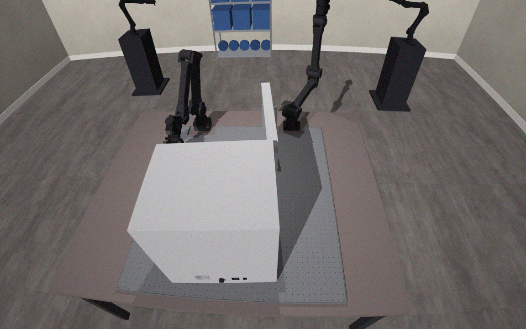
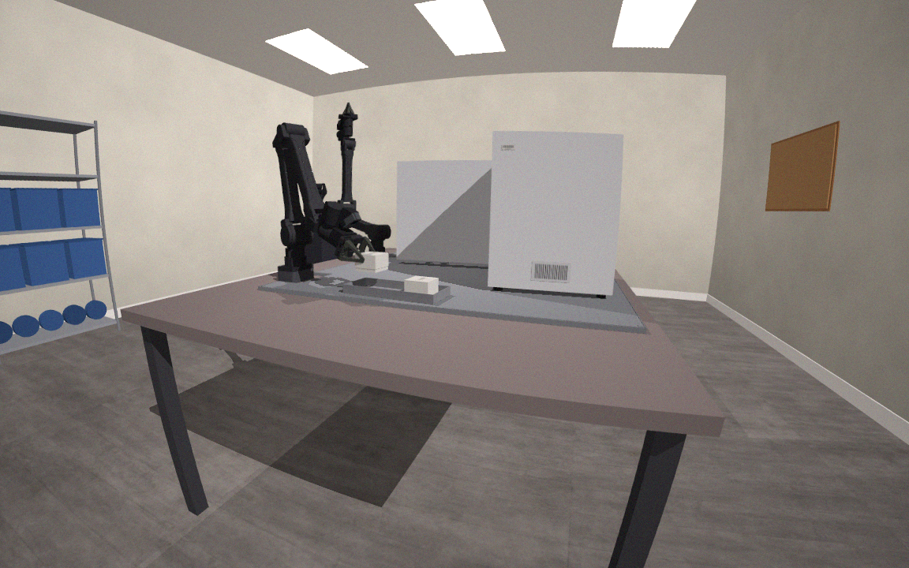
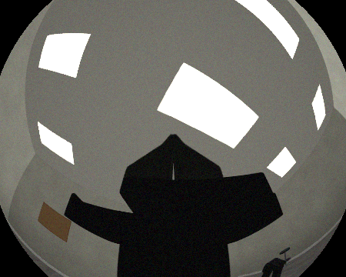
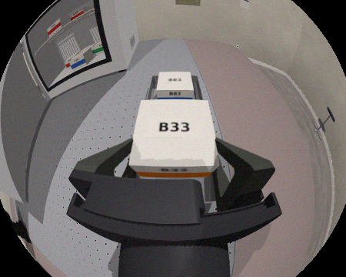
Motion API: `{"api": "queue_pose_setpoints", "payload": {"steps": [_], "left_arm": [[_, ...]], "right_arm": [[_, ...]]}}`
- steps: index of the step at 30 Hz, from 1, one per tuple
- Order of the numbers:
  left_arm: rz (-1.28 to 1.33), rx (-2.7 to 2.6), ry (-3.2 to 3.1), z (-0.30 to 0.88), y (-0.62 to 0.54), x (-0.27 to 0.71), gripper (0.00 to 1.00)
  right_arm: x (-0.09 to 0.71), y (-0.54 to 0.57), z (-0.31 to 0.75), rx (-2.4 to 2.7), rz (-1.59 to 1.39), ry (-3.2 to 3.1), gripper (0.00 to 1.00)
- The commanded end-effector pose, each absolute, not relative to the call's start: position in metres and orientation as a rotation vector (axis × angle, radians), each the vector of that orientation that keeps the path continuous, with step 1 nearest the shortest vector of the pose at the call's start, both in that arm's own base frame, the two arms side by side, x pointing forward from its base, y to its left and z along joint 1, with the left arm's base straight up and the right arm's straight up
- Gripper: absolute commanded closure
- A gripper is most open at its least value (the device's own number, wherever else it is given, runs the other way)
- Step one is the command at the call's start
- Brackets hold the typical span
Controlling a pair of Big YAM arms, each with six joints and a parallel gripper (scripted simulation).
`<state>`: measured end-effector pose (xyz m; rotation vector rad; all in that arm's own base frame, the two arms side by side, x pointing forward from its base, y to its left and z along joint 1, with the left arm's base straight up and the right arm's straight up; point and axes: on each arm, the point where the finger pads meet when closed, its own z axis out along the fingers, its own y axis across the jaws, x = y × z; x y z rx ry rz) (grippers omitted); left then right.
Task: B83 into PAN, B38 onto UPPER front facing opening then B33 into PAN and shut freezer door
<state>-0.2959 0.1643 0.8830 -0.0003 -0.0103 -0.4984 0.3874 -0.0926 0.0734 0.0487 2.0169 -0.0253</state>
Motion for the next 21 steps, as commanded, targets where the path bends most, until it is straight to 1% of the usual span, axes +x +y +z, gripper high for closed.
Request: {"api": "queue_pose_setpoints", "payload": {"steps": [1, 3, 9, 14, 21], "left_arm": [[-0.511, 0.007, 0.026, 0.884, 0.159, -0.284, 1.0], [-0.511, 0.007, 0.026, 0.884, 0.159, -0.284, 1.0], [-0.511, 0.007, 0.026, 0.884, 0.159, -0.284, 1.0], [-0.511, 0.007, 0.026, 0.884, 0.159, -0.284, 1.0], [-0.511, 0.007, 0.026, 0.884, 0.159, -0.284, 1.0]], "right_arm": [[0.387, -0.098, 0.073, 0.041, -0.041, 2.001, 0.23], [0.397, -0.102, 0.093, 0.03, -0.056, 1.956, 0.23], [0.404, -0.105, 0.1, 0.031, -0.054, 1.959, 0.23], [0.406, -0.106, 0.095, 0.03, -0.053, 1.958, 0.23], [0.388, -0.098, 0.065, 0.041, -0.037, 2.001, 0.23]]}}
